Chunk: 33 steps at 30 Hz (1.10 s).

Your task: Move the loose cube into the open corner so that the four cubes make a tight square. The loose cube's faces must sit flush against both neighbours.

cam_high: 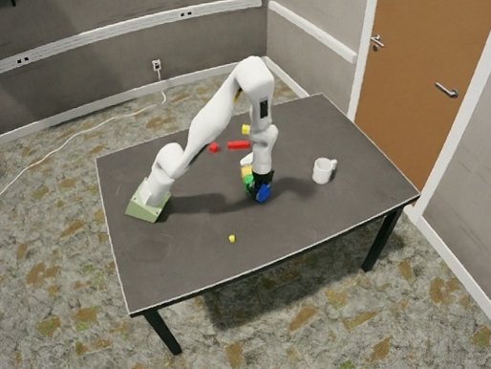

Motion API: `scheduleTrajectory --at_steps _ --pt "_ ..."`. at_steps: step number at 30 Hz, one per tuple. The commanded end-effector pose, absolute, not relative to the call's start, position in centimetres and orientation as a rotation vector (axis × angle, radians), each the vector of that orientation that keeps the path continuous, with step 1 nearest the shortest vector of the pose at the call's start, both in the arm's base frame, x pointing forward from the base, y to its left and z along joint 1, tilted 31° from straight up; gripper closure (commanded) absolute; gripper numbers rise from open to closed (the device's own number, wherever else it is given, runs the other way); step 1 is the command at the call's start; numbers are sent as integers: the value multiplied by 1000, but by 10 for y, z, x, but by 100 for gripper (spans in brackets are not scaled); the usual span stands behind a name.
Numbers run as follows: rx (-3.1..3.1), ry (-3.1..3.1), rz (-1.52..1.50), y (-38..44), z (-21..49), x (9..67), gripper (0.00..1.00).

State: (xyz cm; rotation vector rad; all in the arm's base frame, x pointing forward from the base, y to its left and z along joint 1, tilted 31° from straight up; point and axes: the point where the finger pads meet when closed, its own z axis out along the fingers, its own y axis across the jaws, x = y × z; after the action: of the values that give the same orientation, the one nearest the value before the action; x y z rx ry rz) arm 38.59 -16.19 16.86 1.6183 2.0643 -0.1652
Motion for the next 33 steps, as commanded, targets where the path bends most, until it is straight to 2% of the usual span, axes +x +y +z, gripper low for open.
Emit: scheduleTrajectory --at_steps 1,33 --pt "1615 2058 -153 -158 179 386 90" --pt "1615 2058 -153 -138 223 369 90"
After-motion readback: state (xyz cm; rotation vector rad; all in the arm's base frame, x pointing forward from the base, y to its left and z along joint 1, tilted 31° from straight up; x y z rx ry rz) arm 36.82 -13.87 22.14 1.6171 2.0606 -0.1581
